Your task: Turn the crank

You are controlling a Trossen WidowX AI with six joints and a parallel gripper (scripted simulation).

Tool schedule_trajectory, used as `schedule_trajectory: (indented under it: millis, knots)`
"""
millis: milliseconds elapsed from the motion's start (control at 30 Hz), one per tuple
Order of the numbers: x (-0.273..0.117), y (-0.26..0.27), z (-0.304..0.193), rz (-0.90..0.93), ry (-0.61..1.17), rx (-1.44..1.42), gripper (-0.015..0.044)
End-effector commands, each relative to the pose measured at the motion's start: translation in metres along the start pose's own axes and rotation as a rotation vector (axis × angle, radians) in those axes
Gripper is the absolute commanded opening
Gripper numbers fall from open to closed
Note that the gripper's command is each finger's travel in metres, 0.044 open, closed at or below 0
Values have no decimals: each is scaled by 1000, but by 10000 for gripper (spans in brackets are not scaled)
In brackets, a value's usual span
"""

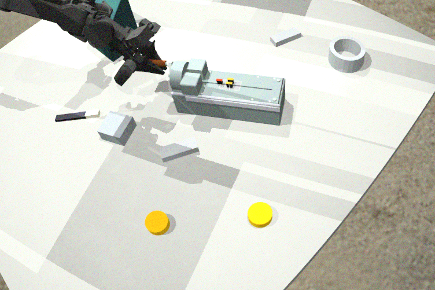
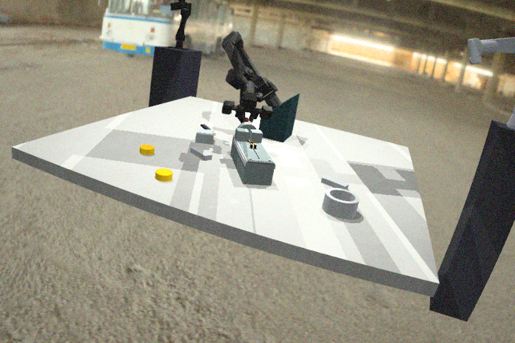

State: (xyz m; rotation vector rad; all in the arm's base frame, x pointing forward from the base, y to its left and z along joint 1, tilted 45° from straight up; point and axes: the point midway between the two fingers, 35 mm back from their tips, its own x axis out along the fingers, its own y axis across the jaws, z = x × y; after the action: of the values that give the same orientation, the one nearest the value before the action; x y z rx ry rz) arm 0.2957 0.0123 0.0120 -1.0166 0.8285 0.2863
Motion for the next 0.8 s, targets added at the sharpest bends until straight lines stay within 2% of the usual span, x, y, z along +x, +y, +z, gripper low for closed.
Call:
schedule_trajectory:
  millis: [0,767]
  knots:
    - [2,9,-2,26,3,-6,0]
    - [7,15,-7,26,4,-6,0]
